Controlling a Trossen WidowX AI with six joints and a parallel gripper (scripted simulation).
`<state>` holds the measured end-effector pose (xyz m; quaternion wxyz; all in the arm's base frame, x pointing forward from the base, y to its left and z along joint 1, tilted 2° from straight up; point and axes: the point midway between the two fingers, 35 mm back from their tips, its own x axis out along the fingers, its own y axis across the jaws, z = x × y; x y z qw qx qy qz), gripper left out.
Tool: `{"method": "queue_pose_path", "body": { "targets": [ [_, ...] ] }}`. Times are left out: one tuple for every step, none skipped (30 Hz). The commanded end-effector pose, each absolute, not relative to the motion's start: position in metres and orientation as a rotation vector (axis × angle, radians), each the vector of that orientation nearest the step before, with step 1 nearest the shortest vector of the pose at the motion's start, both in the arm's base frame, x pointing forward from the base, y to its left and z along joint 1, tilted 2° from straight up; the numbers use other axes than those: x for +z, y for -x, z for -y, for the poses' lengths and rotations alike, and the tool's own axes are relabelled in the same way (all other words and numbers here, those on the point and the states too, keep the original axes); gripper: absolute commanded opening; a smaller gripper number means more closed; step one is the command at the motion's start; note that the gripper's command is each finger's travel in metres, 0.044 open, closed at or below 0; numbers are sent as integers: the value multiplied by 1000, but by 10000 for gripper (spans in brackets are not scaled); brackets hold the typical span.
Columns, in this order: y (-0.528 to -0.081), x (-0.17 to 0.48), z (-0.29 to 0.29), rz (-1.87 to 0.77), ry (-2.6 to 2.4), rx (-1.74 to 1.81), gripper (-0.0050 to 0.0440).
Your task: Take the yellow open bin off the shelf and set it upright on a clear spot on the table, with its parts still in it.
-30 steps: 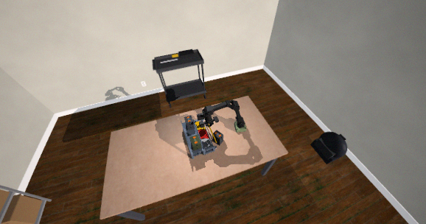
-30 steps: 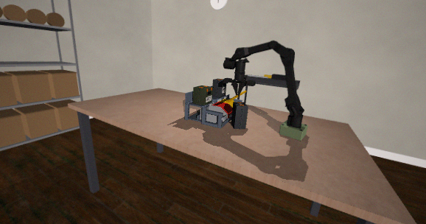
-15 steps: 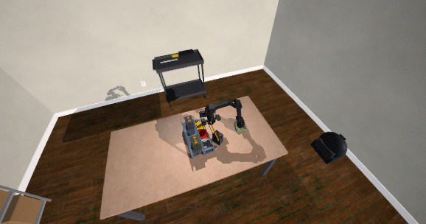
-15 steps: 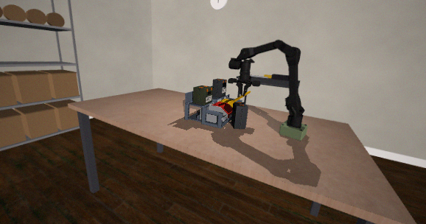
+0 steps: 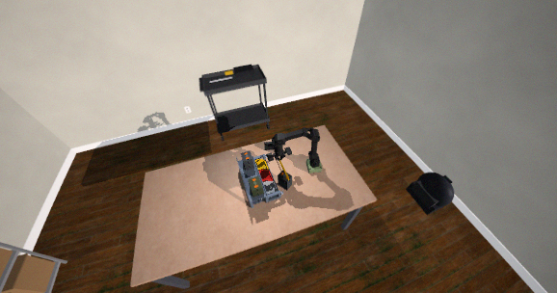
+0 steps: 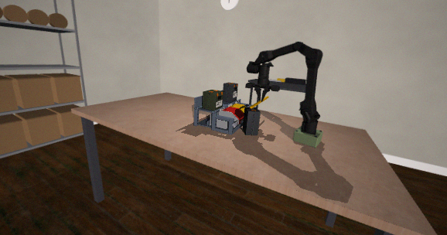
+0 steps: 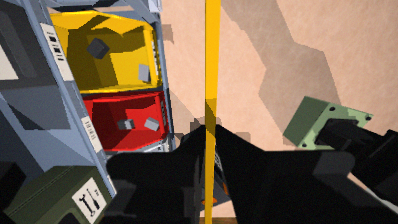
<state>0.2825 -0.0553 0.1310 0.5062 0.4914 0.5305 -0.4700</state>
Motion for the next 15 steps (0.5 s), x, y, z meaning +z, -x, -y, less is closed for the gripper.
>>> {"method": "queue_pose_path", "body": {
  "targets": [
    [-278, 138, 60, -1253, -1192, -1115, 0],
    [-271, 138, 64, -1251, -1192, -1113, 0],
    [-264, 138, 68, -1249, -1191, -1111, 0],
    [-257, 138, 72, -1247, -1191, -1109, 0],
    [-250, 138, 76, -1245, -1190, -1107, 0],
    [-250, 138, 76, -1245, -1190, -1107, 0],
    [-250, 138, 76, -1245, -1190, -1107, 0],
    [-250, 138, 76, -1245, -1190, -1107, 0],
    [-250, 138, 76, -1245, -1190, -1107, 0],
    [-250, 138, 76, -1245, -1190, -1107, 0],
    [-250, 138, 76, -1245, -1190, -1107, 0],
    [-250, 138, 76, -1245, -1190, -1107, 0],
    [-250, 138, 76, -1245, -1190, -1107, 0],
    [-250, 138, 76, -1245, -1190, -1107, 0],
    [-250, 138, 76, -1245, -1190, -1107, 0]
  ]
}}
